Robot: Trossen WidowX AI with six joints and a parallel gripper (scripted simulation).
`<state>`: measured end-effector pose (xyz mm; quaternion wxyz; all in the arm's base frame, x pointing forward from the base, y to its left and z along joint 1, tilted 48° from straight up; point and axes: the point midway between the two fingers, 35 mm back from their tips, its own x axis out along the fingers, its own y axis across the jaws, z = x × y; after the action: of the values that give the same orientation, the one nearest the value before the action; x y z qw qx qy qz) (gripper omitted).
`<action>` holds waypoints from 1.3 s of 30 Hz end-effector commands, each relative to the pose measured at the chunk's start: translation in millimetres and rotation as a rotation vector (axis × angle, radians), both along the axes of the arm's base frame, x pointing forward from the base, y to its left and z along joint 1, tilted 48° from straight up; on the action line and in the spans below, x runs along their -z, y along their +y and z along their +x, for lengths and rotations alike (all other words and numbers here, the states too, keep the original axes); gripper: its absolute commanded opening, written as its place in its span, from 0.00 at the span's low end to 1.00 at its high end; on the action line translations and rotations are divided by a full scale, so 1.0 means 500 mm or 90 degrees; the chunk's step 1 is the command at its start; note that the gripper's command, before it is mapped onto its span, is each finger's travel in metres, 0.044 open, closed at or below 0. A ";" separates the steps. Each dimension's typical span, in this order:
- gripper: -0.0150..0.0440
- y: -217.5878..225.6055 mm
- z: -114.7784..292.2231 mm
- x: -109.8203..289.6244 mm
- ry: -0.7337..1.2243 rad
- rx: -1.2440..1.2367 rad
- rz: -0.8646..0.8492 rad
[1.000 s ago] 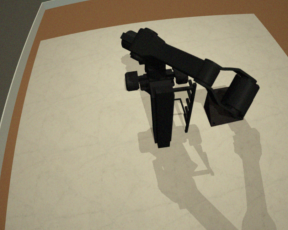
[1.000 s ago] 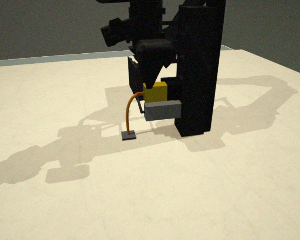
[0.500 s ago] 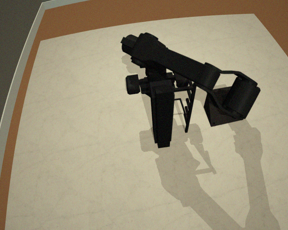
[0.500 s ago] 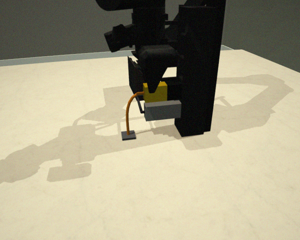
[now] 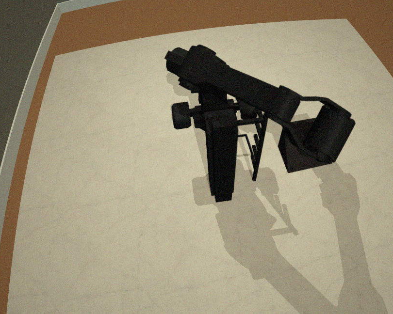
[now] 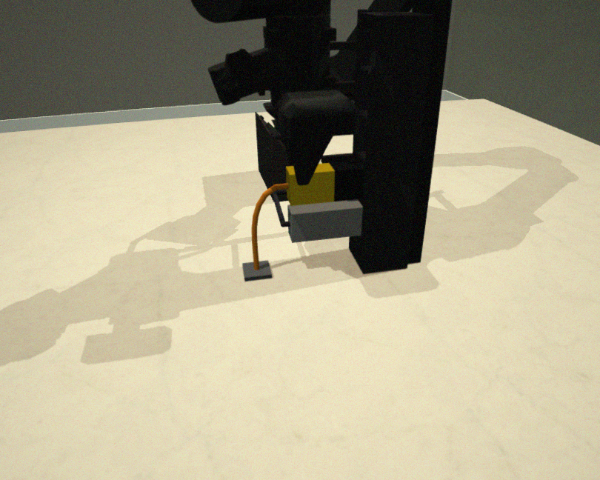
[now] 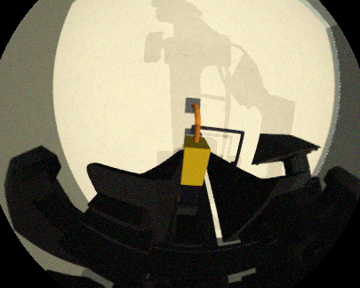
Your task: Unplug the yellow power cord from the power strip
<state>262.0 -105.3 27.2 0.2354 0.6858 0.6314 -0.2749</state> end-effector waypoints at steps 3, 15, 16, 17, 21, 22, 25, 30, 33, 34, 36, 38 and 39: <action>0.25 -0.009 0.000 0.007 -0.001 0.001 -0.001; 0.25 -0.037 0.000 0.033 -0.001 0.002 -0.002; 0.25 -0.040 0.000 0.035 -0.001 0.002 -0.002; 0.25 -0.042 -0.001 0.038 -0.001 0.003 -0.002; 0.25 -0.052 -0.002 0.046 -0.001 0.003 -0.003; 0.25 -0.055 -0.002 0.048 -0.001 0.003 -0.003; 0.25 -0.062 -0.003 0.053 -0.001 0.003 -0.003; 0.34 -0.062 -0.005 0.058 -0.001 0.004 -0.002; 0.48 -0.050 -0.005 0.055 -0.001 0.006 -0.001; 0.52 -0.050 -0.005 0.055 -0.001 0.006 -0.001; 0.61 -0.050 -0.005 0.055 -0.001 0.006 -0.001; 0.70 -0.050 -0.005 0.055 -0.001 0.006 -0.001; 0.74 -0.050 -0.005 0.055 -0.001 0.006 -0.001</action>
<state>259.6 -130.7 -0.3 0.2371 0.6857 0.6307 -0.2754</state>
